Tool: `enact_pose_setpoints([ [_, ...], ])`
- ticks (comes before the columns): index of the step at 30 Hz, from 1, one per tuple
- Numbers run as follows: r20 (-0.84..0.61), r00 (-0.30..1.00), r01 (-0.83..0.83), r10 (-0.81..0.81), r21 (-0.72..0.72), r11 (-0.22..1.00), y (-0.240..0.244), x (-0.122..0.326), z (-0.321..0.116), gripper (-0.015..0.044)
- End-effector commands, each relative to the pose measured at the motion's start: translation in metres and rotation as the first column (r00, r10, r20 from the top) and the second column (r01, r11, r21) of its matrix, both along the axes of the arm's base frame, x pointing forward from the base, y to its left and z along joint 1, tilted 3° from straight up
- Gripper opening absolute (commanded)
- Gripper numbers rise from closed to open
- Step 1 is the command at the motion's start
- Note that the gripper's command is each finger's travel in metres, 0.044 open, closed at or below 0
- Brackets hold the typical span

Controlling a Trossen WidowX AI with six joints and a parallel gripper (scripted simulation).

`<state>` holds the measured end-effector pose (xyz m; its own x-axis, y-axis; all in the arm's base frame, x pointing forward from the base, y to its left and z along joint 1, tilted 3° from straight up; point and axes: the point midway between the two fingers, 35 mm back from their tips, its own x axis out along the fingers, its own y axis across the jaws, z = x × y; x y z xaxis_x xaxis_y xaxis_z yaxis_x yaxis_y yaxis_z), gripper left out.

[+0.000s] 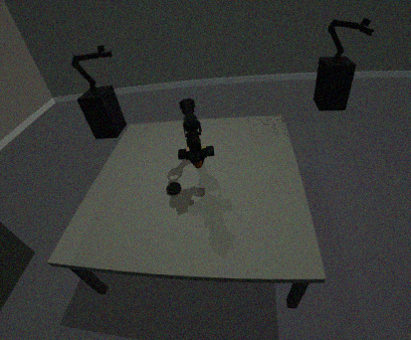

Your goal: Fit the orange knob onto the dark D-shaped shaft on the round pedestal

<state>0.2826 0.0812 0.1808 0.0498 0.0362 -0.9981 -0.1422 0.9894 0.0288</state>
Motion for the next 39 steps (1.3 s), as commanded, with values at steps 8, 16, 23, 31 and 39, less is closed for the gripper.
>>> enact_pose_setpoints([
  [8, 0.006, 1.000, 0.000, 0.000, 0.001, 1.000, -0.023, 0.017, -0.006, 0.0000],
  [16, 0.007, 1.000, 0.000, 0.000, 0.000, 1.000, -0.042, 0.029, -0.012, 0.0000],
  [23, 0.007, 1.000, -0.001, 0.001, -0.002, 1.000, -0.061, 0.037, -0.018, 0.0000],
  [31, 0.008, 1.000, -0.002, 0.002, -0.004, 1.000, -0.083, 0.046, -0.024, 0.0000],
  [39, 0.009, 1.000, -0.003, 0.003, -0.006, 1.000, -0.106, 0.053, -0.031, 0.0000],
])
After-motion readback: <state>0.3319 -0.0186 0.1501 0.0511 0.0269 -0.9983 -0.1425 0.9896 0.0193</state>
